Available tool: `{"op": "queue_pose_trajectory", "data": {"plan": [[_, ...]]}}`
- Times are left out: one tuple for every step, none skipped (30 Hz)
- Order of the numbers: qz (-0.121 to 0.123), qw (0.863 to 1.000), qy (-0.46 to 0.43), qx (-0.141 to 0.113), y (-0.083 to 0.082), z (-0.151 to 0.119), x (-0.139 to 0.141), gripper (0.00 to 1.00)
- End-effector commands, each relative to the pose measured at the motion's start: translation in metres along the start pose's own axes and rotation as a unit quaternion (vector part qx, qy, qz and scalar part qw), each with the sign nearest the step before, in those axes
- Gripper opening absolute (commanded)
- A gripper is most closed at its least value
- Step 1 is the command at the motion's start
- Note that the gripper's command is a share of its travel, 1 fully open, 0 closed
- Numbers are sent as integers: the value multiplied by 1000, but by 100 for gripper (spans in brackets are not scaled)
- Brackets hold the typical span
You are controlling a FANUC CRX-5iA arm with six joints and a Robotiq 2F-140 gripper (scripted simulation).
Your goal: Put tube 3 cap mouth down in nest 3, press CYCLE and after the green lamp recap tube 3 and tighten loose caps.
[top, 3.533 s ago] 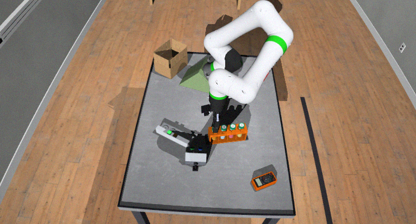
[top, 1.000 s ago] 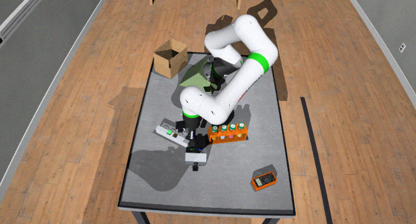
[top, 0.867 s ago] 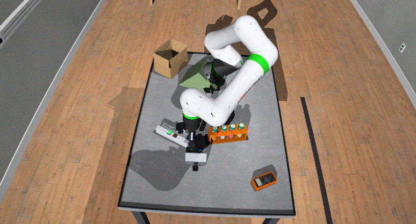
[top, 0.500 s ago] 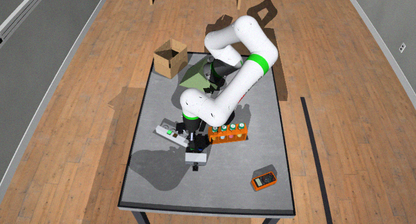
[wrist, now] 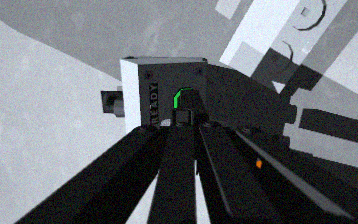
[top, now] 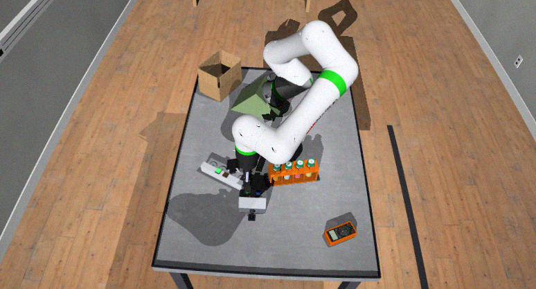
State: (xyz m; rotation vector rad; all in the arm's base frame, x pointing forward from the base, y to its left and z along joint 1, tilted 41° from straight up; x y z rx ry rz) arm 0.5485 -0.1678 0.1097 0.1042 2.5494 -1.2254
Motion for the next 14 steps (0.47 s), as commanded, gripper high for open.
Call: {"op": "queue_pose_trajectory", "data": {"plan": [[1,1000,0,1,0,0,0,10],[1,1000,0,1,0,0,0,10],[1,1000,0,1,0,0,0,10],[1,1000,0,1,1,0,0,10],[1,1000,0,1,1,0,0,10],[1,1000,0,1,1,0,0,10],[1,1000,0,1,2,0,0,10],[1,1000,0,1,2,0,0,10],[1,1000,0,1,2,0,0,10],[1,1000,0,1,3,0,0,10],[1,1000,0,1,3,0,0,10],[1,1000,0,1,3,0,0,10],[1,1000,0,1,4,0,0,10],[1,1000,0,1,4,0,0,10]]}}
Point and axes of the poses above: the point where the finger pads meet when closed, its own y axis out along the fingers, its own x axis across the jaws, z = x × y, the point moved 8 cm from there along -y, back along the fingers, and after that the axes turned 11 degrees about -y, right-handed, at the moved point
